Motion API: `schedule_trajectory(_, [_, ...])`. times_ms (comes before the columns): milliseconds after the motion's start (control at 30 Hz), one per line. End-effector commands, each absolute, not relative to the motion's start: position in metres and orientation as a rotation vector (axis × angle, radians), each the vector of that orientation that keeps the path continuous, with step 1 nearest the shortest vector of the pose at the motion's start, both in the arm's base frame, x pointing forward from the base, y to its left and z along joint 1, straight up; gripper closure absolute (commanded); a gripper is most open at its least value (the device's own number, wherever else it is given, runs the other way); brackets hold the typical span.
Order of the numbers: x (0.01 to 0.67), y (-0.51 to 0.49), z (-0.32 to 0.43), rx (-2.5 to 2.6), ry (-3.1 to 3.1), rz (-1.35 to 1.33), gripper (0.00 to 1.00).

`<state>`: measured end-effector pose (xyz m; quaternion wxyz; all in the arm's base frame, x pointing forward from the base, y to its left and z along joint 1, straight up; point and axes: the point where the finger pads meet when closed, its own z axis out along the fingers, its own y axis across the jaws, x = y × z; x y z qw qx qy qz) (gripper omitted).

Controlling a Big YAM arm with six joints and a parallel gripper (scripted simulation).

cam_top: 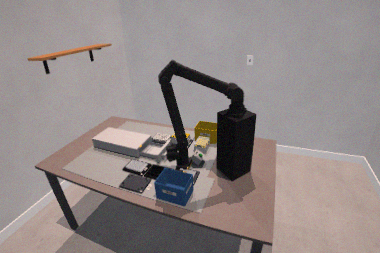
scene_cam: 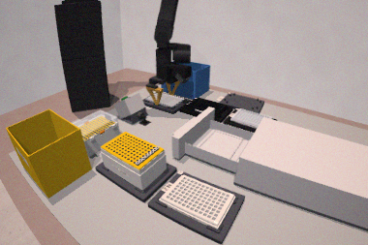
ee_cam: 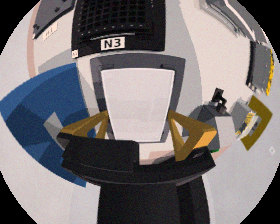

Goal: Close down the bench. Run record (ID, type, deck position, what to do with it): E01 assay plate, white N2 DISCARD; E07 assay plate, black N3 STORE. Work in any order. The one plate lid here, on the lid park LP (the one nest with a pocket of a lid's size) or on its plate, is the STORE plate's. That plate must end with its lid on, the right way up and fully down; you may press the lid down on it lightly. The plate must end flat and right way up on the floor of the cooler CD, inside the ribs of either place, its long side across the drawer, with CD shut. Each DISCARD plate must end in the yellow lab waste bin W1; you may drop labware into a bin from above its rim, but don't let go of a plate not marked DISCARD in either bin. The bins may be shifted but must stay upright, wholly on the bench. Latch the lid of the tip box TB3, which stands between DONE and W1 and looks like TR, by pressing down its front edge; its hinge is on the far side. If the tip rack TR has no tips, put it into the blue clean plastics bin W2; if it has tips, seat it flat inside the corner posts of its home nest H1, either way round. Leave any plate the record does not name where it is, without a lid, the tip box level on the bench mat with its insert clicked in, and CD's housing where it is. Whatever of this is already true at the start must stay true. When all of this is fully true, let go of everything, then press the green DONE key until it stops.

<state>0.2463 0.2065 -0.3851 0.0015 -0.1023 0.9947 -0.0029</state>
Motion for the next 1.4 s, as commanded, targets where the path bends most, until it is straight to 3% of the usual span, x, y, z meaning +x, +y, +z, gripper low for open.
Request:
schedule_trajectory(0, [0.2568,0.2107,-0.3835,-0.288,3.105,0.007,0.0])
schedule_trajectory(1100, [0.2568,0.2107,-0.3835,-0.288,3.105,0.007,0.0])
schedule_trajectory(1133, [0.2568,0.2107,-0.3835,-0.288,3.105,0.007,1.0])
schedule_trajectory(1367, [0.2557,0.2113,-0.3838,-0.292,3.106,0.009,1.0])
